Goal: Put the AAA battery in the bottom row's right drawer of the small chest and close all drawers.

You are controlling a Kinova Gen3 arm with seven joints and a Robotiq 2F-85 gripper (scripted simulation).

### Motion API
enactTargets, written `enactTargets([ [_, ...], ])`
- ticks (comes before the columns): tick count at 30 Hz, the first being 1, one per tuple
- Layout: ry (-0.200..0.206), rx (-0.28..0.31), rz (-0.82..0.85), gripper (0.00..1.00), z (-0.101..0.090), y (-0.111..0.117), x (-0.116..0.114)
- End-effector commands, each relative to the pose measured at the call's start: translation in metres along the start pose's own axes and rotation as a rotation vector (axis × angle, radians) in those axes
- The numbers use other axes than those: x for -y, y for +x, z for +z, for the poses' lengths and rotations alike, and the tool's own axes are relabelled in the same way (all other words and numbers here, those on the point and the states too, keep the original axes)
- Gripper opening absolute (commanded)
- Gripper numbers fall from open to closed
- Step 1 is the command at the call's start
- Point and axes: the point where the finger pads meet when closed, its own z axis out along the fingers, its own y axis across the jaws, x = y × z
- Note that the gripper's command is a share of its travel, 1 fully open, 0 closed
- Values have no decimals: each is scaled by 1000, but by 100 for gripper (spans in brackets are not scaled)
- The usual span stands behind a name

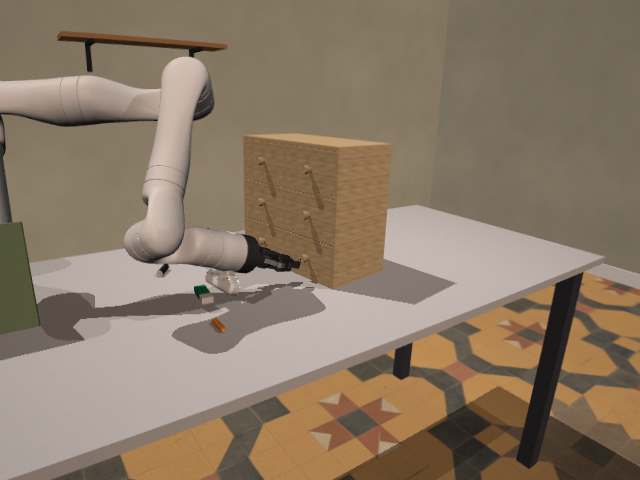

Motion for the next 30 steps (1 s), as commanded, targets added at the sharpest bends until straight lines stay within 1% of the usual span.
enactTargets([
  [1, -1, 2, -2, 33, 2, -2, 0],
  [14, -1, 2, -2, 33, 22, -9, 0],
  [23, -1, 2, -2, 33, 30, -12, 0],
  [30, -1, 2, -2, 33, 31, -13, 0],
])
